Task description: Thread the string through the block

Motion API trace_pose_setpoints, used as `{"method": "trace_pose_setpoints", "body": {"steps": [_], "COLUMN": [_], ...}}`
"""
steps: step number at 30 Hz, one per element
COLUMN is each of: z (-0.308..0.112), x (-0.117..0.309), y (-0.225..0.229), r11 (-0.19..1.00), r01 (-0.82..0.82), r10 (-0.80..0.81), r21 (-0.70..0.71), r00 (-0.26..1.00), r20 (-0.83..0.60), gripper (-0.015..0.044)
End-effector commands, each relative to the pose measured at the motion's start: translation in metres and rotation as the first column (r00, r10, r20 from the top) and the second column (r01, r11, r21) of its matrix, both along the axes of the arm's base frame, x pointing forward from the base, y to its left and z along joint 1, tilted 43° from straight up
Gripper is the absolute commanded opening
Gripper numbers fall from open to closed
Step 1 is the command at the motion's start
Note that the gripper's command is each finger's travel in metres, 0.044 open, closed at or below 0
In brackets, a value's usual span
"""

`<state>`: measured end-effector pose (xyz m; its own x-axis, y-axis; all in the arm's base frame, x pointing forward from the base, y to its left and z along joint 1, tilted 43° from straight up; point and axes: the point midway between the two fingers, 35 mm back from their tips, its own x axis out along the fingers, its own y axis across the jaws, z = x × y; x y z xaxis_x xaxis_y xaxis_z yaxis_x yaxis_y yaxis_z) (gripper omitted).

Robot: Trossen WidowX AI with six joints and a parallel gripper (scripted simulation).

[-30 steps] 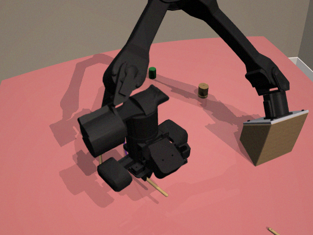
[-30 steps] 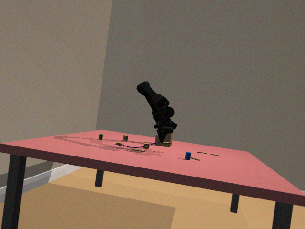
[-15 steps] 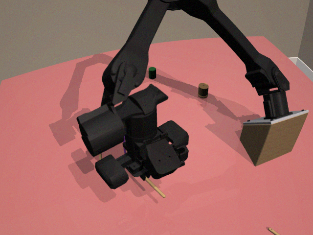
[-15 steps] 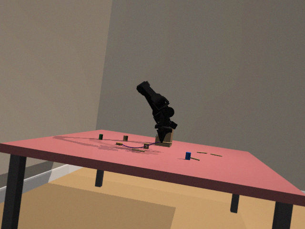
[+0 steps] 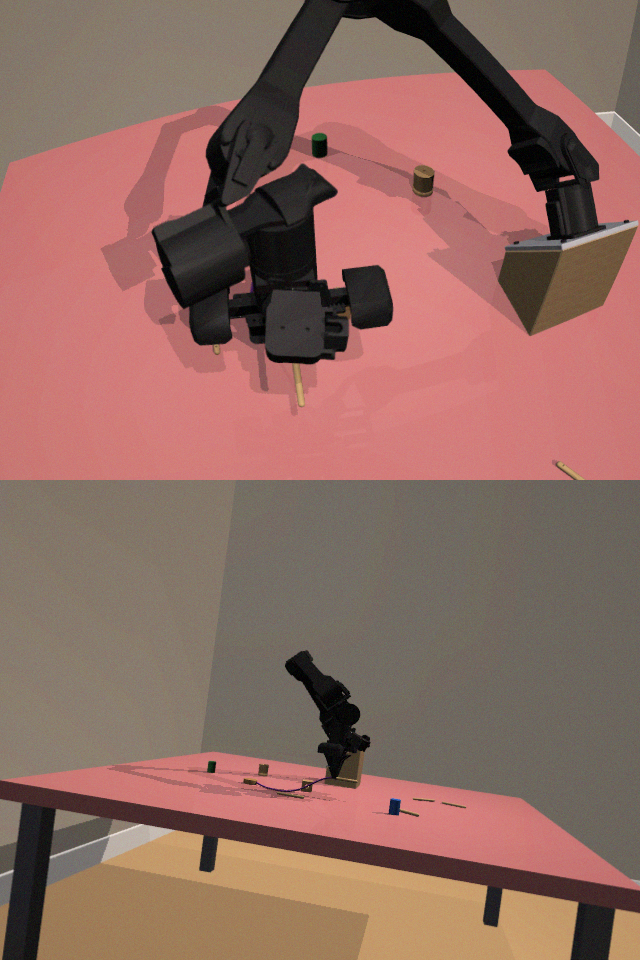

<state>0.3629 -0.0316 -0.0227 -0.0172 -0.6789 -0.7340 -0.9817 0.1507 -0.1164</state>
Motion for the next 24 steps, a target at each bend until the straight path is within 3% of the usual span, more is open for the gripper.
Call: {"method": "trace_pose_setpoints", "body": {"steps": [1,12,24], "z": [0.004,0.010,0.017], "x": [0.004,0.011,0.018], "y": [-0.002,-0.009,-0.016], "r11": [0.995,0.921,0.754], "r01": [0.103,0.385,0.620], "r10": [-0.102,-0.382,-0.611], "r21": [0.000,0.066,0.217], "r00": [0.990,0.850,0.539], "r20": [0.100,0.363,0.580], "gripper": [0.0000,0.0000,0.0000]}}
